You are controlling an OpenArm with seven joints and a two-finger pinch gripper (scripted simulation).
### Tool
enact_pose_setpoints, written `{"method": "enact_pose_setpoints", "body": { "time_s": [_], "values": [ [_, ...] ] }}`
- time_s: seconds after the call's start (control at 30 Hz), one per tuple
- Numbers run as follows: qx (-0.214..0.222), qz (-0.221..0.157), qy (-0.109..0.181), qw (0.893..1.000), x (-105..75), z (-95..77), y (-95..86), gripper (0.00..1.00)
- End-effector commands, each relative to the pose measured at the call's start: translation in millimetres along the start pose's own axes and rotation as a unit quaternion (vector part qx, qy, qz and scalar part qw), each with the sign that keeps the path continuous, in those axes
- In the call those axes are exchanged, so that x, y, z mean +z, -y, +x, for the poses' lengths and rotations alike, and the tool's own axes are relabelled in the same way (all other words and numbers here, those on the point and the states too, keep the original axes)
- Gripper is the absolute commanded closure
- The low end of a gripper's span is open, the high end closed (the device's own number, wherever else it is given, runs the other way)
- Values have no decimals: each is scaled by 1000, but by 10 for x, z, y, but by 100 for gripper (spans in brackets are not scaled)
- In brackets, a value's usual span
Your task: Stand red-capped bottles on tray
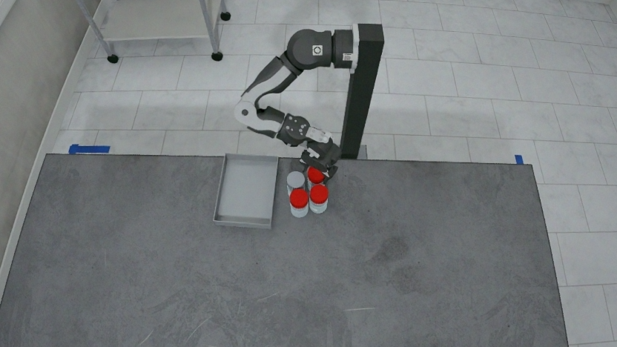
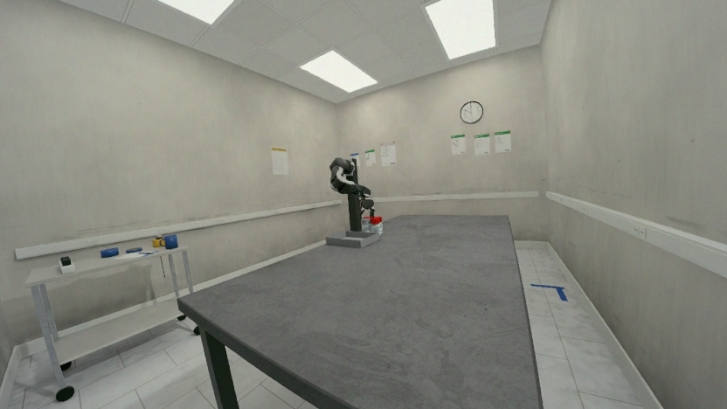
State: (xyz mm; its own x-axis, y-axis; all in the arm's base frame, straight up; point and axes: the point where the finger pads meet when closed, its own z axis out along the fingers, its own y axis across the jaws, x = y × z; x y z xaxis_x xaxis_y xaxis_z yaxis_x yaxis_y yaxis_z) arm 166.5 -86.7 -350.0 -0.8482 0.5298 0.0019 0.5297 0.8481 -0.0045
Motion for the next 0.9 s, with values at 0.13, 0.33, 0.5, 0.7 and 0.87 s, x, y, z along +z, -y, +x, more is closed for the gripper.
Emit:
{"method": "enact_pose_setpoints", "body": {
  "time_s": [0.13,0.33,0.5,0.7,0.87],
  "values": [
    [-2,-3,1,1000,12,-3,-15,58],
    [-4,-7,1,1000,40,-4,-28,58],
    [-4,-7,1,1000,40,-4,-28,58],
    [-2,-5,1,1000,35,-7,-21,100],
    [-2,-5,1,1000,35,-7,-21,100]
  ]
}}
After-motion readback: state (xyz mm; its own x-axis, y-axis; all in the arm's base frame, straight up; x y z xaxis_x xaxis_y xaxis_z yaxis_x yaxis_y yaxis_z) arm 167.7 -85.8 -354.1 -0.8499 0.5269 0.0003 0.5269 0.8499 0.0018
